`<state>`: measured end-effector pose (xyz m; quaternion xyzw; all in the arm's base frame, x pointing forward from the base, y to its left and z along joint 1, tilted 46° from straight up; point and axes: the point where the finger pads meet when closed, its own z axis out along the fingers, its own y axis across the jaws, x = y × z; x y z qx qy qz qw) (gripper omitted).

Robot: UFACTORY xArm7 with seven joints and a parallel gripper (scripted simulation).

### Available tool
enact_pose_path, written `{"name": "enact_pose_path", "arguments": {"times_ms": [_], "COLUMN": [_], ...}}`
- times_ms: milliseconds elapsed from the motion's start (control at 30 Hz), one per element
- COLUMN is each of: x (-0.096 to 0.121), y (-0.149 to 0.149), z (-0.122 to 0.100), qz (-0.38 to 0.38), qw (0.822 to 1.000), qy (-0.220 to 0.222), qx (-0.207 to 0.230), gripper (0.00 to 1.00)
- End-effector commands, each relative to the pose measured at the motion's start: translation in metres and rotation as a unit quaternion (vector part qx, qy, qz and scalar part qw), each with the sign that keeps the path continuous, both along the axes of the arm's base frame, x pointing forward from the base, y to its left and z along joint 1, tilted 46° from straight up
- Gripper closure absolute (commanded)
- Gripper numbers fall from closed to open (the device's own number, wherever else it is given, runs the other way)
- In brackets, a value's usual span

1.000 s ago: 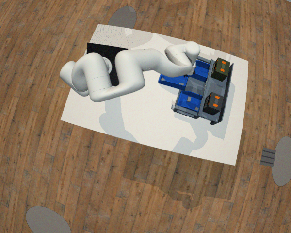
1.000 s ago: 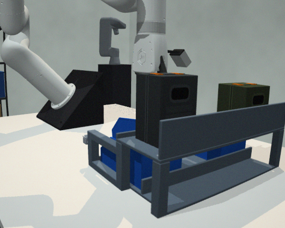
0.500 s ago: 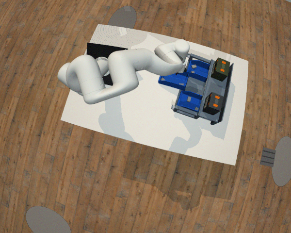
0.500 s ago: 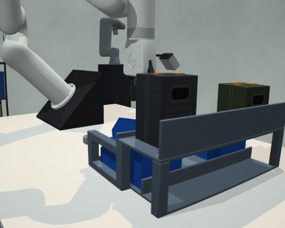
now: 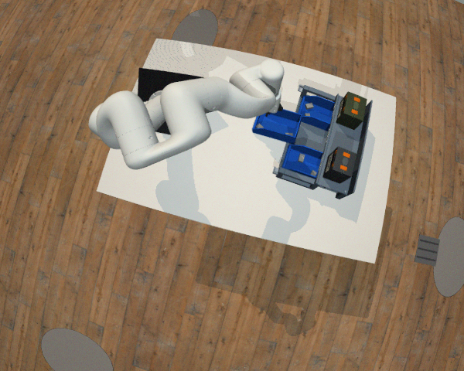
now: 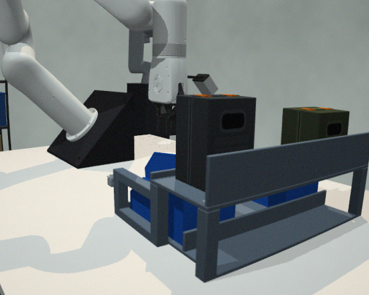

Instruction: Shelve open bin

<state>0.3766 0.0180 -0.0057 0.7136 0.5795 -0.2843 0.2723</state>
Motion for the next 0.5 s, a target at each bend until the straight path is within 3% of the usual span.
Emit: {"name": "enact_pose_path", "arguments": {"times_ms": [0, 133, 300, 467], "x": [-0.001, -0.001, -0.035, -0.035], "y": [0.002, 0.002, 0.002, 0.002], "z": [0.001, 0.001, -0.007, -0.007], "qz": [0.002, 0.002, 0.002, 0.002], "qw": [1.0, 1.0, 1.0, 1.0], "qy": [-0.004, -0.004, -0.004, -0.004], "qx": [0.002, 0.002, 0.002, 0.002], "gripper": [0.67, 0.67, 0.67, 0.67]}}
